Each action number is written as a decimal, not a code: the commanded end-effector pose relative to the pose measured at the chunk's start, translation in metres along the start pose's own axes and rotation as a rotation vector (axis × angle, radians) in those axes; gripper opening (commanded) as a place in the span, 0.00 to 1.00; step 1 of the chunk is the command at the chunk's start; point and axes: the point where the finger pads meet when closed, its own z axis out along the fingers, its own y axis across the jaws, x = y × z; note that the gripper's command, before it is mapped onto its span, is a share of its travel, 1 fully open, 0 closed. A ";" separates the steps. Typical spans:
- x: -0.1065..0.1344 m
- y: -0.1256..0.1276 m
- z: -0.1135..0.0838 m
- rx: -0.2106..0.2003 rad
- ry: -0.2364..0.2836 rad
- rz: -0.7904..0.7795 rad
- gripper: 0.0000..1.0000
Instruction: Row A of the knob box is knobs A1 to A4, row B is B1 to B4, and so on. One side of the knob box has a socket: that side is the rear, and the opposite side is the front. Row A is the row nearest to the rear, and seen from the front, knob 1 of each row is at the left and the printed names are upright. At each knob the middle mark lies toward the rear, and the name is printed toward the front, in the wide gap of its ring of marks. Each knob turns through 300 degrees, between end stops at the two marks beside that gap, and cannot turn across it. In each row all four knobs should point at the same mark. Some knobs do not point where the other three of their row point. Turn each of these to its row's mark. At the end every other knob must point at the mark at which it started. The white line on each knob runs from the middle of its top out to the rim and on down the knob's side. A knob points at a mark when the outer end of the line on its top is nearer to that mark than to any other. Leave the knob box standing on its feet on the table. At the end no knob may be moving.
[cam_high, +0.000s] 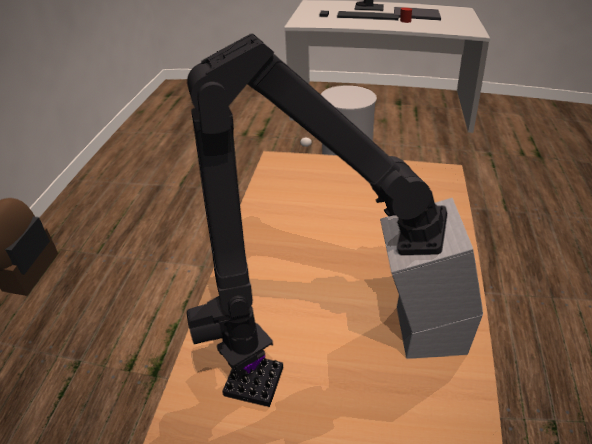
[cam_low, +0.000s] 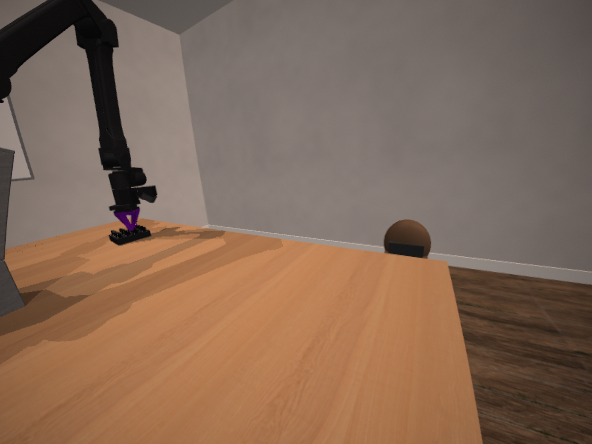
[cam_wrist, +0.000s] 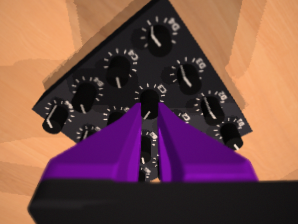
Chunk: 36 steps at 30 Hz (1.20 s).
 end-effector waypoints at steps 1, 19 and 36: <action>-0.004 0.006 0.004 -0.010 -0.009 -0.116 0.08; -0.004 0.007 0.004 -0.012 -0.008 -0.467 0.08; -0.003 0.007 0.004 -0.013 -0.008 -0.633 0.08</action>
